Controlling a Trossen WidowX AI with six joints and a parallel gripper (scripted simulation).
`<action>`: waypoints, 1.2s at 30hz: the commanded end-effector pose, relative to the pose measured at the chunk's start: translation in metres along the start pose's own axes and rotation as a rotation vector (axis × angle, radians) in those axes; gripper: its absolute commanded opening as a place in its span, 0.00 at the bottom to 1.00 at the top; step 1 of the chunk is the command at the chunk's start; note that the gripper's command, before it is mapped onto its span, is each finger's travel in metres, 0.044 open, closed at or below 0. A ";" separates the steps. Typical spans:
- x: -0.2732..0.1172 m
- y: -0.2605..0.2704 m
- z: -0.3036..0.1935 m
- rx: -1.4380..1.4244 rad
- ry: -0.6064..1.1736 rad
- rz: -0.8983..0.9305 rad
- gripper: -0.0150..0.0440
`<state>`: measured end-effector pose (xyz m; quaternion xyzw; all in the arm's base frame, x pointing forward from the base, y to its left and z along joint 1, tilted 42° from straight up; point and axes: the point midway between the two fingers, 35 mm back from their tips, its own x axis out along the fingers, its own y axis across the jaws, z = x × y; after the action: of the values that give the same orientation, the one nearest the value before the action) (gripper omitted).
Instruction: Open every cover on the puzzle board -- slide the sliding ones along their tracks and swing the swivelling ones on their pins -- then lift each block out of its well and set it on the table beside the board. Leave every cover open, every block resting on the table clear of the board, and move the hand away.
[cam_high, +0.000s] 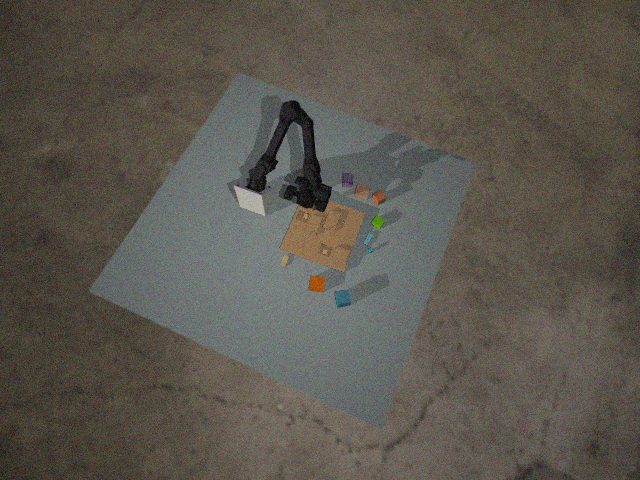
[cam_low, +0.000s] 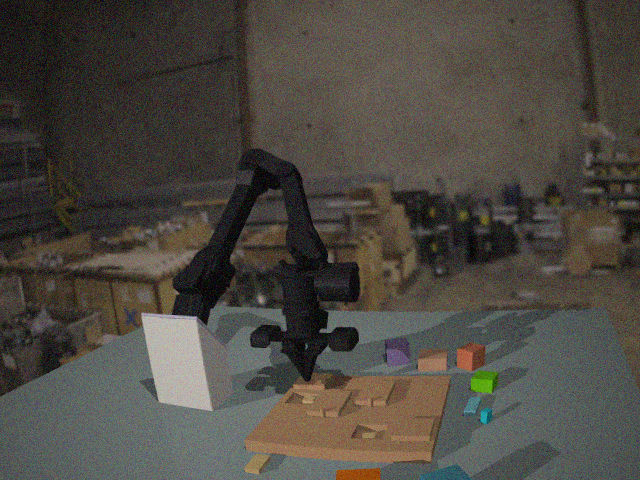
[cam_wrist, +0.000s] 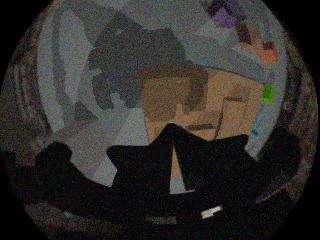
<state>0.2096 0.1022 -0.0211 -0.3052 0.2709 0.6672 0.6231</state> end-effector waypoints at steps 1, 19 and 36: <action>-0.007 -0.002 0.001 -0.007 -0.001 -0.004 0.25; -0.030 -0.001 0.004 -0.007 -0.002 -0.003 0.25; -0.039 -0.078 -0.023 -0.010 -0.002 -0.007 0.25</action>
<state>0.2707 0.0721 -0.0021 -0.3058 0.2661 0.6663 0.6258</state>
